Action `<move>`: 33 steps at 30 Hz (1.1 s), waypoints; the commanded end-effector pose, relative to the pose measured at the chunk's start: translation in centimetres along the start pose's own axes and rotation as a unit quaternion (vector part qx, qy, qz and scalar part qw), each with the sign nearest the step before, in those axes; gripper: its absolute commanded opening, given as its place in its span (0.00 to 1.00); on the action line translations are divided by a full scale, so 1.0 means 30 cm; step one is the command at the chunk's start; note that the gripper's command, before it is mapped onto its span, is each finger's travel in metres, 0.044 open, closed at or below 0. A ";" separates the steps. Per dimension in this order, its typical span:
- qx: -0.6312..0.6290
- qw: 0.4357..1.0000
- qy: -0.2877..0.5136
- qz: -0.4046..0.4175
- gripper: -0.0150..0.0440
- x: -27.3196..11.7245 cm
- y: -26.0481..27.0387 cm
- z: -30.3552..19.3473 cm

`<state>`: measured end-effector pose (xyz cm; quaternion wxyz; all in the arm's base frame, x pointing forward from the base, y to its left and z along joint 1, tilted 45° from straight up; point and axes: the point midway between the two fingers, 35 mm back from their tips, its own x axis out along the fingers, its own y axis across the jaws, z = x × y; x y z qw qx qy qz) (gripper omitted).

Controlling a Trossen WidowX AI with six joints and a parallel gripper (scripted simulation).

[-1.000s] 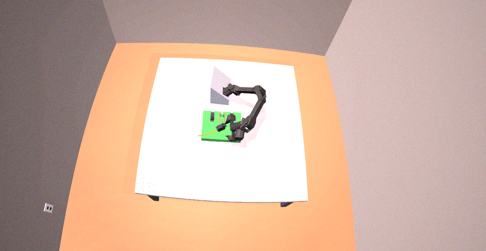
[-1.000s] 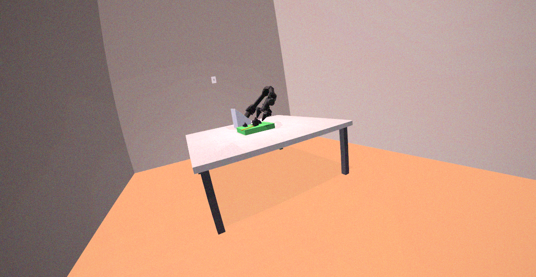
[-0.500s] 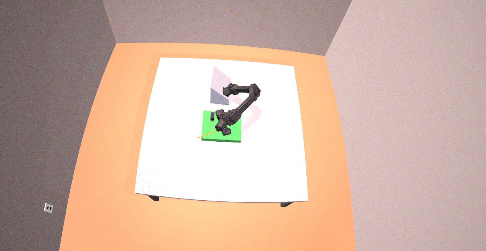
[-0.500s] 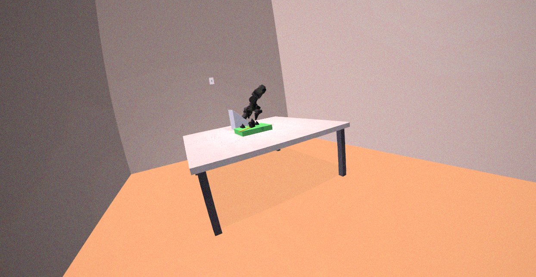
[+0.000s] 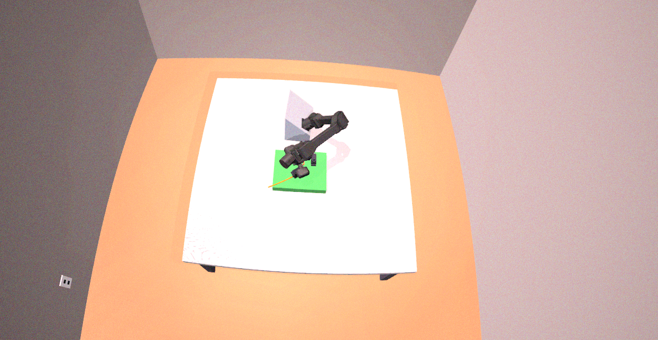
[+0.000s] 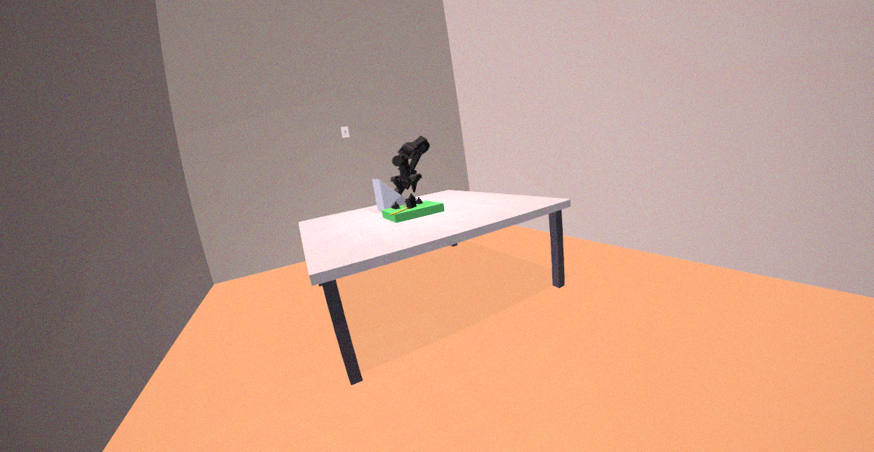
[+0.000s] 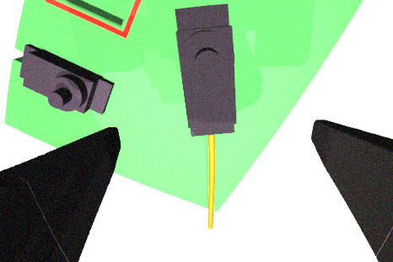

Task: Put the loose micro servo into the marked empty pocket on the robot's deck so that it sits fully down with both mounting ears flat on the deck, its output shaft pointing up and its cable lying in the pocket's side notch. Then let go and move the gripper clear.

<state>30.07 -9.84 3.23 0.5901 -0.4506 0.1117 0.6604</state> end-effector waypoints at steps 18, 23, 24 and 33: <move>-0.002 1.000 -0.004 -0.004 1.00 0.130 0.002 0.003; -0.002 1.000 -0.004 -0.004 0.96 0.143 0.002 0.003; -0.002 1.000 -0.004 -0.004 0.91 0.143 0.002 0.003; -0.002 1.000 -0.004 -0.004 0.51 0.143 0.002 0.003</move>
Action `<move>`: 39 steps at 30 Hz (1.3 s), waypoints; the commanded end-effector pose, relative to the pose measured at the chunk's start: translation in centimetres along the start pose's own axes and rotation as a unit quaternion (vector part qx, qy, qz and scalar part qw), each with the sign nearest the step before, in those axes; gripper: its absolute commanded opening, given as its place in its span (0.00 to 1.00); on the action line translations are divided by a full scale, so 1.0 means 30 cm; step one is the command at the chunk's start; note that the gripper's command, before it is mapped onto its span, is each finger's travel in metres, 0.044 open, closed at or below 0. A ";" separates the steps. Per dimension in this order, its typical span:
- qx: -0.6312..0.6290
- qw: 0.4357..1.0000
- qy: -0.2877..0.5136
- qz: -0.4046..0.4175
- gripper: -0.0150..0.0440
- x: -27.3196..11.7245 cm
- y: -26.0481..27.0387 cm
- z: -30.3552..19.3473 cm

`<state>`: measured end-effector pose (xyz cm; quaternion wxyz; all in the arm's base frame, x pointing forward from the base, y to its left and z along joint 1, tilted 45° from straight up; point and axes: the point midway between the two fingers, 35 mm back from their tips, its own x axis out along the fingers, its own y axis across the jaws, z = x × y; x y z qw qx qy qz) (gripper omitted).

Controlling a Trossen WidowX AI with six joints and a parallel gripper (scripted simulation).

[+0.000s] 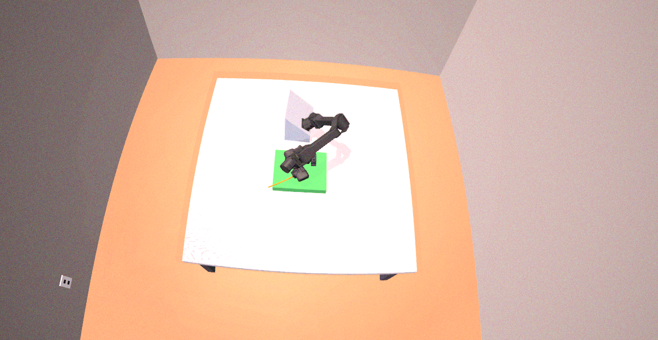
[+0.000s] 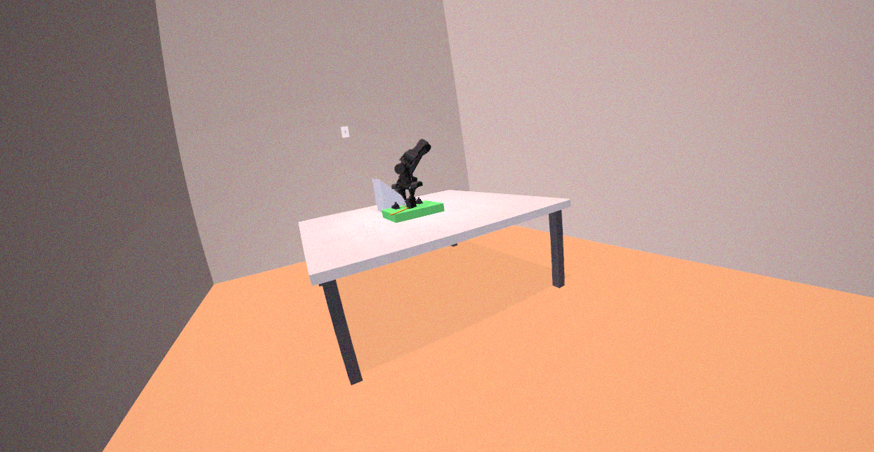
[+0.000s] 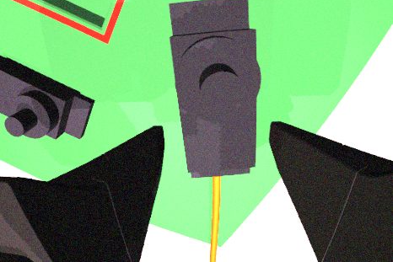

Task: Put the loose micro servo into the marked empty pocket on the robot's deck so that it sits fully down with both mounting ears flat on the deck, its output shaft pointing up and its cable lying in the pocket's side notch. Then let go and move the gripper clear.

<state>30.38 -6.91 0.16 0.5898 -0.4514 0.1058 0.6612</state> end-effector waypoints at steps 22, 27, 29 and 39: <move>0.003 1.000 0.000 -0.001 0.25 -0.099 0.020 0.024; 0.003 1.000 0.000 -0.001 0.25 -0.099 0.022 0.027; 0.003 1.000 0.000 -0.001 0.25 -0.099 0.025 0.030; 0.003 1.000 -0.001 -0.001 0.25 -0.098 0.001 0.086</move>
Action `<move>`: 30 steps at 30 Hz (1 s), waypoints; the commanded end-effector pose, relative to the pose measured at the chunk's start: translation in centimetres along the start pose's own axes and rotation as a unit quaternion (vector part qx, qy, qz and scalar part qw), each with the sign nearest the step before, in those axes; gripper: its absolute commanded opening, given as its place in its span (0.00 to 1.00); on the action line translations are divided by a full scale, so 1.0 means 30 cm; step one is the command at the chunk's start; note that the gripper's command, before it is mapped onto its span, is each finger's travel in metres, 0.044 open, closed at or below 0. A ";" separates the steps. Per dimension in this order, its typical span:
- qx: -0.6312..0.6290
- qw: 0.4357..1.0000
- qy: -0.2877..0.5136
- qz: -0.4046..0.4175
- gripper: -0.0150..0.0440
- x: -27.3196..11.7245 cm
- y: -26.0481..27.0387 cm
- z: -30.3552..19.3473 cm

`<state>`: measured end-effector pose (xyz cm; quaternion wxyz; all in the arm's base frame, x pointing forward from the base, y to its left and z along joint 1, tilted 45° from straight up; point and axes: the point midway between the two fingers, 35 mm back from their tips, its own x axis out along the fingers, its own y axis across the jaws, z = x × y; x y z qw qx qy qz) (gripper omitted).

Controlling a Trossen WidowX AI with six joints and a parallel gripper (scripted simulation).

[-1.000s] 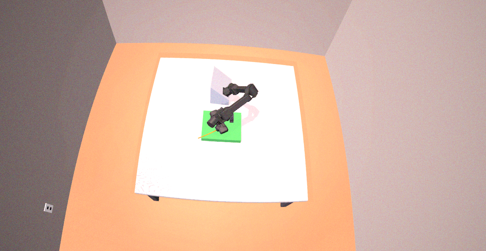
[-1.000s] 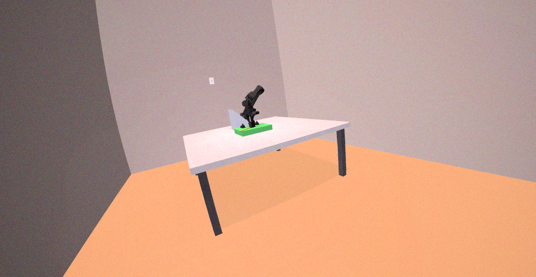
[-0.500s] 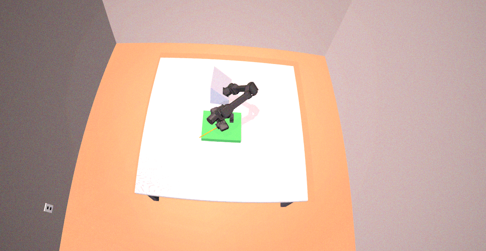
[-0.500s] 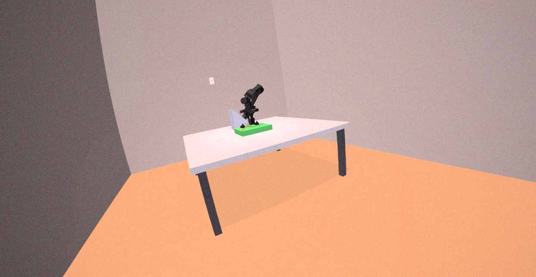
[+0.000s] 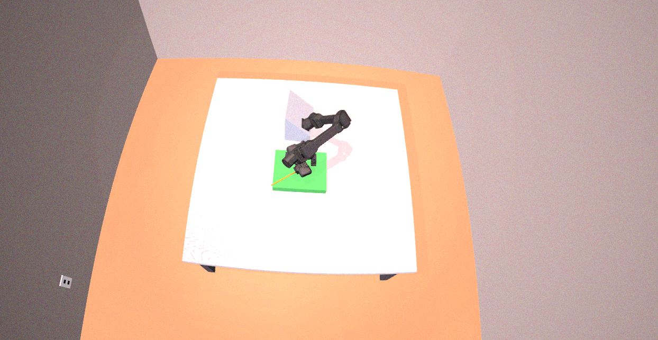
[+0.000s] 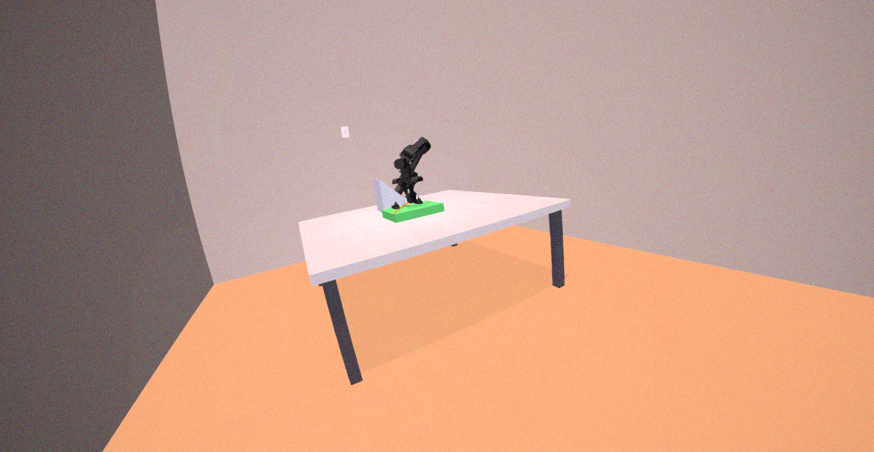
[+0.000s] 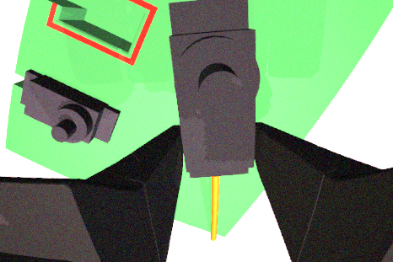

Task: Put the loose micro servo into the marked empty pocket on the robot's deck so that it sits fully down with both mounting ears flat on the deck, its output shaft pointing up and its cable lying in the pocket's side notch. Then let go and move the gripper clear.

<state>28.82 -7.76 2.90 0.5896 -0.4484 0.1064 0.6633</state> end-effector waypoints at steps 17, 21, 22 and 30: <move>0.214 0.977 0.001 -0.004 0.25 -0.008 -0.020 0.036; 0.282 0.960 0.001 -0.004 0.25 -0.008 -0.020 0.036; 0.298 0.955 0.001 -0.004 0.25 -0.008 -0.020 0.036; 0.427 0.904 0.000 -0.004 0.25 -0.008 -0.020 0.036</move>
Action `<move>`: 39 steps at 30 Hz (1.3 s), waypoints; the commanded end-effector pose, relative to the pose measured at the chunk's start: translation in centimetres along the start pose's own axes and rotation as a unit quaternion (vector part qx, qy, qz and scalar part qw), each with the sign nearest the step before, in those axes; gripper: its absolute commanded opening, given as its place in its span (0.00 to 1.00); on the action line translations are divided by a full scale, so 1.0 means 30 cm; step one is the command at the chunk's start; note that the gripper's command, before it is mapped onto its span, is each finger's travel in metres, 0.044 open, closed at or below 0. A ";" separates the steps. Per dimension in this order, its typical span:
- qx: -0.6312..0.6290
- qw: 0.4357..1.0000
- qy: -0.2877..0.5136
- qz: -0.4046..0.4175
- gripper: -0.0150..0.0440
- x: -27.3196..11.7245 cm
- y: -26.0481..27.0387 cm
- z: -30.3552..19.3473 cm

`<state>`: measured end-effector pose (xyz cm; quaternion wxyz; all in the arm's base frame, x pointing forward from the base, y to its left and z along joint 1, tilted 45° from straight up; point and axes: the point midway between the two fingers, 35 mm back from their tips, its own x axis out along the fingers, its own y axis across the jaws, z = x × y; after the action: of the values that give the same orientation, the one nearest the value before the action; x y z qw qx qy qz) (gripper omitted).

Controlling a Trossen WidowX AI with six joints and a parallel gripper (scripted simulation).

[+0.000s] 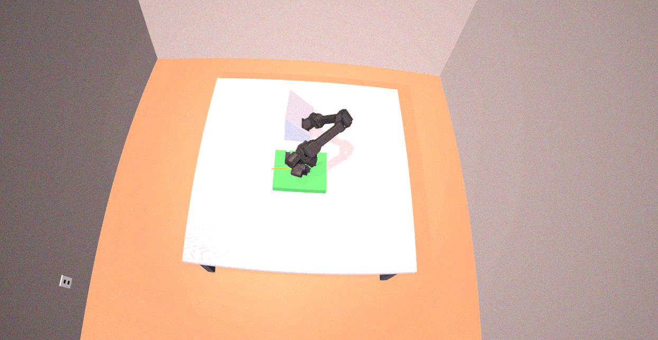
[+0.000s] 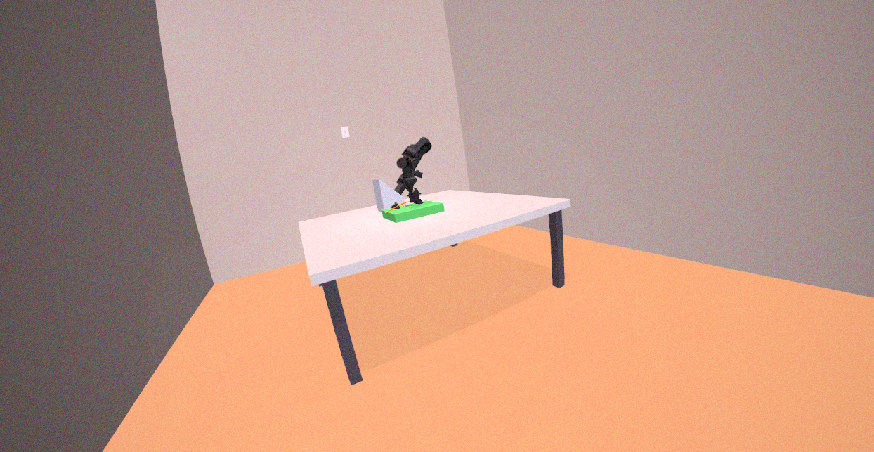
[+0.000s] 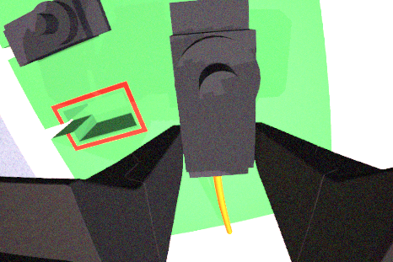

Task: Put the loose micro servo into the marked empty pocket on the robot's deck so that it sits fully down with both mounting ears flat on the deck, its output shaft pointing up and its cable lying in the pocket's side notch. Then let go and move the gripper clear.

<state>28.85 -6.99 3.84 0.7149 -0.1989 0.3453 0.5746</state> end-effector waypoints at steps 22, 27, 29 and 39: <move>0.428 0.904 -0.002 0.000 0.25 -0.003 0.000 0.001; 0.505 0.863 -0.002 0.000 0.25 -0.003 0.000 0.001; 0.535 0.845 -0.002 0.000 0.25 -0.003 0.000 0.001; 0.613 0.790 -0.002 0.000 0.25 -0.003 0.000 0.001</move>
<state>28.85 -6.99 3.85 0.6925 0.2666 0.6198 0.2554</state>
